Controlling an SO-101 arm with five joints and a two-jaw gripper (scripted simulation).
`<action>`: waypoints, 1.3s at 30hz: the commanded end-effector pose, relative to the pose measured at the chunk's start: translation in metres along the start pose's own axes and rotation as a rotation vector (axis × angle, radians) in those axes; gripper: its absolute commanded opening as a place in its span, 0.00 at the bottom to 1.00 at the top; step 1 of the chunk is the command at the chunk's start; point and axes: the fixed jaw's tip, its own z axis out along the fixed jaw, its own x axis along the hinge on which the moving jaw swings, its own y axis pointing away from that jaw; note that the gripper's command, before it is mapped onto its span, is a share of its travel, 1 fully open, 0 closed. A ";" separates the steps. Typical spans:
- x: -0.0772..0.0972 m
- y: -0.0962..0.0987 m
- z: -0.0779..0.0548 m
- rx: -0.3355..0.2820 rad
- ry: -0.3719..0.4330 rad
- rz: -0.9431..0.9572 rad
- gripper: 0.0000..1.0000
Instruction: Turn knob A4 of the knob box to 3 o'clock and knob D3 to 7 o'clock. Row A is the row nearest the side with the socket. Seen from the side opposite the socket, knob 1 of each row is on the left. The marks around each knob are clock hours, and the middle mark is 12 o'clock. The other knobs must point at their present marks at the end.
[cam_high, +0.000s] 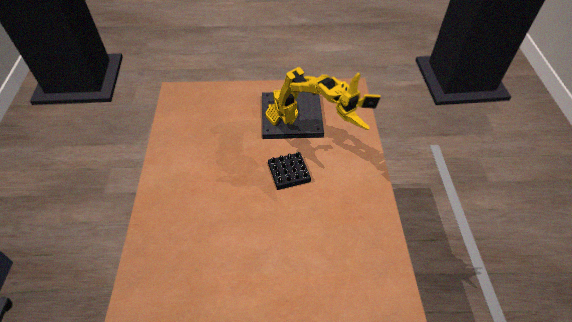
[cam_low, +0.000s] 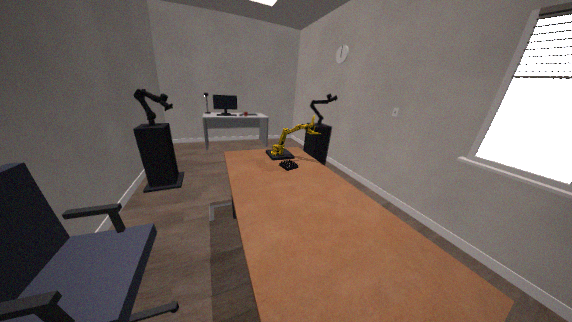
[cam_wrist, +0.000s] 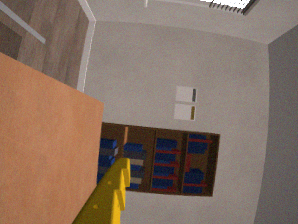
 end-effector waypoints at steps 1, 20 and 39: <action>0.000 -0.002 -0.001 0.005 0.000 0.001 1.00; 0.000 -0.001 -0.002 0.003 0.000 0.001 0.40; -0.006 0.067 -0.060 -0.396 -0.037 0.001 0.40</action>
